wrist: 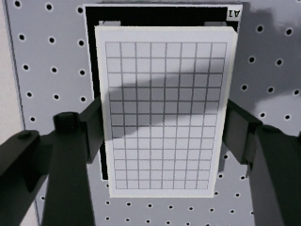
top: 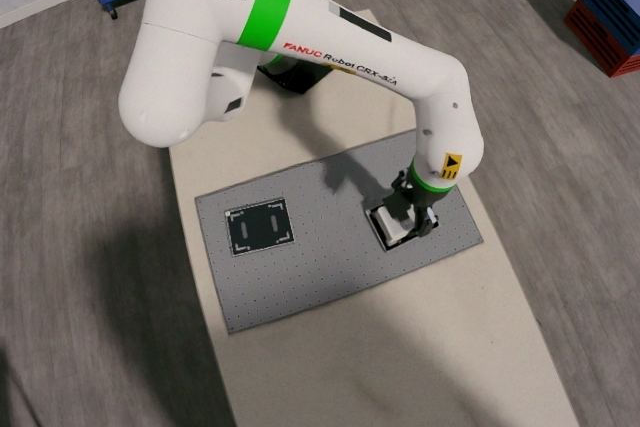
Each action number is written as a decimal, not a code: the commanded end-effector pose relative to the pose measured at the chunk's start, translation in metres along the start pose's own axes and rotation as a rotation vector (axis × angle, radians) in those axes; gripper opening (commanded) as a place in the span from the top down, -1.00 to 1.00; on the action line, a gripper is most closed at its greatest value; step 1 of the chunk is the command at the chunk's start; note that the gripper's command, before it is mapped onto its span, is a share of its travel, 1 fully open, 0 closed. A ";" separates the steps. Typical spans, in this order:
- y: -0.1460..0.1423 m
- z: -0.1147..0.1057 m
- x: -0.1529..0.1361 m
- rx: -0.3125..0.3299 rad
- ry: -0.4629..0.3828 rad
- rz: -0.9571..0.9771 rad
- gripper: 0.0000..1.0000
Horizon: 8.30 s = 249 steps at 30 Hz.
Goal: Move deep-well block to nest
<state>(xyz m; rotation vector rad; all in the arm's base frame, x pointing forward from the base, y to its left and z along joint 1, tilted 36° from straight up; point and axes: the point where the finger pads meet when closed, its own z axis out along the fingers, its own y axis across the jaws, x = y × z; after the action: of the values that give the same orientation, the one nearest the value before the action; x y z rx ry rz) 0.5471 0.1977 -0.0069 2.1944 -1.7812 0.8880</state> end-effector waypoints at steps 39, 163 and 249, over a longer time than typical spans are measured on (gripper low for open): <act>-0.001 -0.012 0.000 0.002 -0.001 0.000 0.80; 0.069 -0.071 0.180 0.001 -0.001 0.174 0.80; 0.133 -0.071 0.347 0.001 0.000 0.174 0.80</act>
<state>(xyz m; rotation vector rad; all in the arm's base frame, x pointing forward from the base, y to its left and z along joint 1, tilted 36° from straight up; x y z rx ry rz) 0.4349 -0.0919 0.2094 2.0638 -1.9957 0.9215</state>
